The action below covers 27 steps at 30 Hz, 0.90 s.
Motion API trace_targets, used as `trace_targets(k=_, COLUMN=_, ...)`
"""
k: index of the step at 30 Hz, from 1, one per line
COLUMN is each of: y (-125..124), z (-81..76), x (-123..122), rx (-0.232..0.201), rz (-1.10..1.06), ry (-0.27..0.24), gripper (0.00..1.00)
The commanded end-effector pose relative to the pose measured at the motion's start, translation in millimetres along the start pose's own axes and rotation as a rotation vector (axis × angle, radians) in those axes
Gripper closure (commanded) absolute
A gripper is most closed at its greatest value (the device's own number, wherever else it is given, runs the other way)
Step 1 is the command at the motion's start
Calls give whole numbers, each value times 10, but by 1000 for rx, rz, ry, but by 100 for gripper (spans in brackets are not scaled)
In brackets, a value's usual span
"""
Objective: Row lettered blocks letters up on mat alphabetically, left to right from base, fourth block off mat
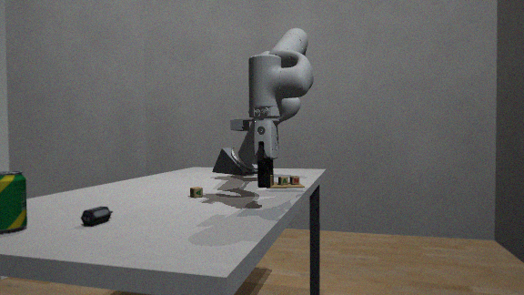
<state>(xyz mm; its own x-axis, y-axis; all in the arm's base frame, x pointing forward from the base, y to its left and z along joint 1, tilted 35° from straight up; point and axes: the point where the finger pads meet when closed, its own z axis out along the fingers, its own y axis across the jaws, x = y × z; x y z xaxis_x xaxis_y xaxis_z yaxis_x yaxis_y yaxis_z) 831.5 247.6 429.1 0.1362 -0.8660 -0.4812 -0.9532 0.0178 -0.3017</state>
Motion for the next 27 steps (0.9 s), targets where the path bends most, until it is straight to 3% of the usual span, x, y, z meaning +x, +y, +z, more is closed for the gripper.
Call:
trace_targets(k=1, y=5, z=-219, x=4, rx=0, rz=0, ry=0, gripper=72)
trace_targets(k=6, y=5, z=-402, x=4, rx=0, rz=0, ry=0, gripper=72)
trace_targets(k=20, y=22, z=-413, x=-1, rx=0, rz=-6, ry=-3, gripper=72)
trace_targets(k=27, y=319, z=-471, x=-61, rx=-4, rz=-92, ry=-39, gripper=72)
